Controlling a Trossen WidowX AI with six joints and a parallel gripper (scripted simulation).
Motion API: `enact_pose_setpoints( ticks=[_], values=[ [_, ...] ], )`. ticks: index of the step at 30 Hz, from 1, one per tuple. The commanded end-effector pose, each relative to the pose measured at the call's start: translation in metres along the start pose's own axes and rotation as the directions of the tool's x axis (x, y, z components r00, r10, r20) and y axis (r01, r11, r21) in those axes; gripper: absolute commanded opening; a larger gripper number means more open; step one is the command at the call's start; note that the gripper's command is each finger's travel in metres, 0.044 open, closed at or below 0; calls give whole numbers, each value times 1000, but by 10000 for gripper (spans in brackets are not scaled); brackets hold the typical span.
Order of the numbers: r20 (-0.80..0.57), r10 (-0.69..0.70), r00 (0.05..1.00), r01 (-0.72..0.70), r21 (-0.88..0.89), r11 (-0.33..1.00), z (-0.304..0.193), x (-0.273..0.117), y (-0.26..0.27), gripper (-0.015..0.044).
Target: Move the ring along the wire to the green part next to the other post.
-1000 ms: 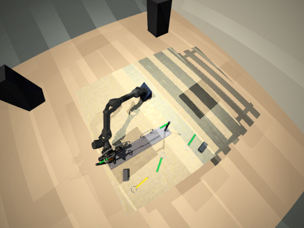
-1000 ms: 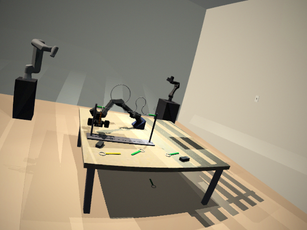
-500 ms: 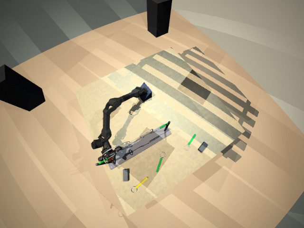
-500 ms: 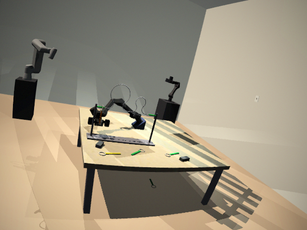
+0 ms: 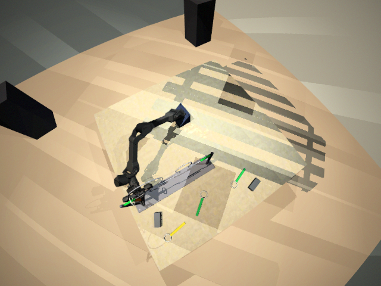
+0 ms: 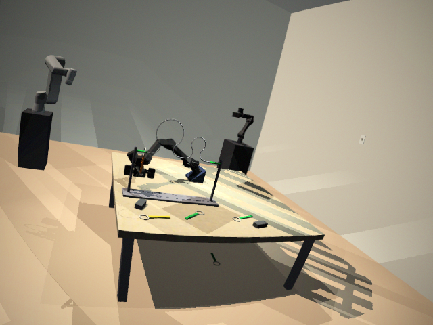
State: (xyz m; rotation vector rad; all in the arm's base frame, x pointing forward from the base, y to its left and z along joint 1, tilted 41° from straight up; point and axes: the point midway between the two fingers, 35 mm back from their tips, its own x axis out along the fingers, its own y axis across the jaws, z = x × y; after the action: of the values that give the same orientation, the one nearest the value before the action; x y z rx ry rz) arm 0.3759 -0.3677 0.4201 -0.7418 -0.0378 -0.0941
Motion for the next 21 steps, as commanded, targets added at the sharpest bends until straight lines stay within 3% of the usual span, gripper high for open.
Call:
enact_pose_setpoints(
  ticks=[1, 13, 21],
  values=[
    [-2, -2, 1000, 2, -3, 1000, 0, 0, 0, -150],
    [-13, -2, 1000, 2, -2, 1000, 0, -1, 5, -150],
    [-147, -3, 989, 3, -1, 1000, 1, -19, 13, -150]
  ],
)
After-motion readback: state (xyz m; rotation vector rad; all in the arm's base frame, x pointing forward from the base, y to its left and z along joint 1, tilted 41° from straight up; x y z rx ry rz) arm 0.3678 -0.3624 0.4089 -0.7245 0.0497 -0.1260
